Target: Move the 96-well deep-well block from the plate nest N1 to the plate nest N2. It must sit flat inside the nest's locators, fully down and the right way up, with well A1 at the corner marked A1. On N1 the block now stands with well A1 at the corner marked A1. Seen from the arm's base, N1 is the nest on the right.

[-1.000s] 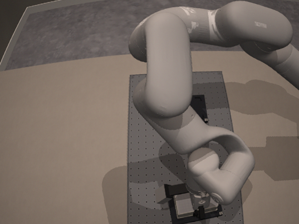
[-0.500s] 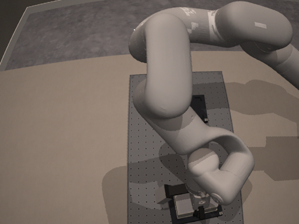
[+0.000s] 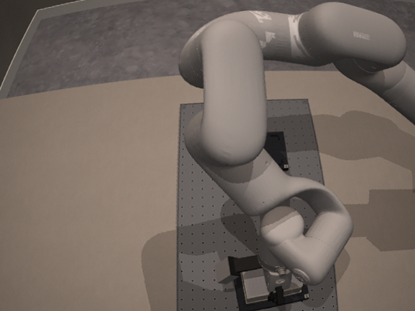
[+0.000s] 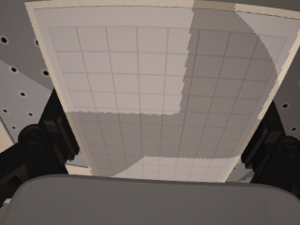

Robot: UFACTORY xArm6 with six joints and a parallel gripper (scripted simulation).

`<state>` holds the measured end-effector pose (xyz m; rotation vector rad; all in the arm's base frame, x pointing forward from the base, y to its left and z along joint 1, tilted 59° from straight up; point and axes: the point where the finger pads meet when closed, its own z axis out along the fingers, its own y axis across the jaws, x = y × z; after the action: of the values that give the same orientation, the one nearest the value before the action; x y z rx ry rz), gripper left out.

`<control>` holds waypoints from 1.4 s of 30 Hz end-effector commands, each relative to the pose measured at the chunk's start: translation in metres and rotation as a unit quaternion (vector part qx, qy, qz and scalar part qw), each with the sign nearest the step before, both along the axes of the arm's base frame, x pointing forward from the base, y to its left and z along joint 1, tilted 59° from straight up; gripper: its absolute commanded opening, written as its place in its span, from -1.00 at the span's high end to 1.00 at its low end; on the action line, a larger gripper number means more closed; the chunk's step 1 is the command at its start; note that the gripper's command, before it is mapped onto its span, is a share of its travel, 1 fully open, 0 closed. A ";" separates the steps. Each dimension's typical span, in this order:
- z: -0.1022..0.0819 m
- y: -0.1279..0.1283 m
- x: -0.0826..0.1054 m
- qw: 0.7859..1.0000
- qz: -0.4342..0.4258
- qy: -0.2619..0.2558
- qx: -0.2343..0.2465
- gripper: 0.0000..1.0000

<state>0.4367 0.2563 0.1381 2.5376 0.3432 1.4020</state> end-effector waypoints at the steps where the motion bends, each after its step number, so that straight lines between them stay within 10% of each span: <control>1: 0.000 0.001 0.000 1.000 0.001 -0.001 0.000 1.00; 3: 0.000 0.001 0.000 1.000 0.001 -0.001 0.000 1.00; 4: 0.000 0.001 0.001 1.000 0.001 -0.001 0.000 -1.00; 42: 0.005 0.001 -0.008 1.000 0.001 -0.001 0.000 -1.00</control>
<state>0.4354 0.2562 0.1387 2.5374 0.3431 1.4015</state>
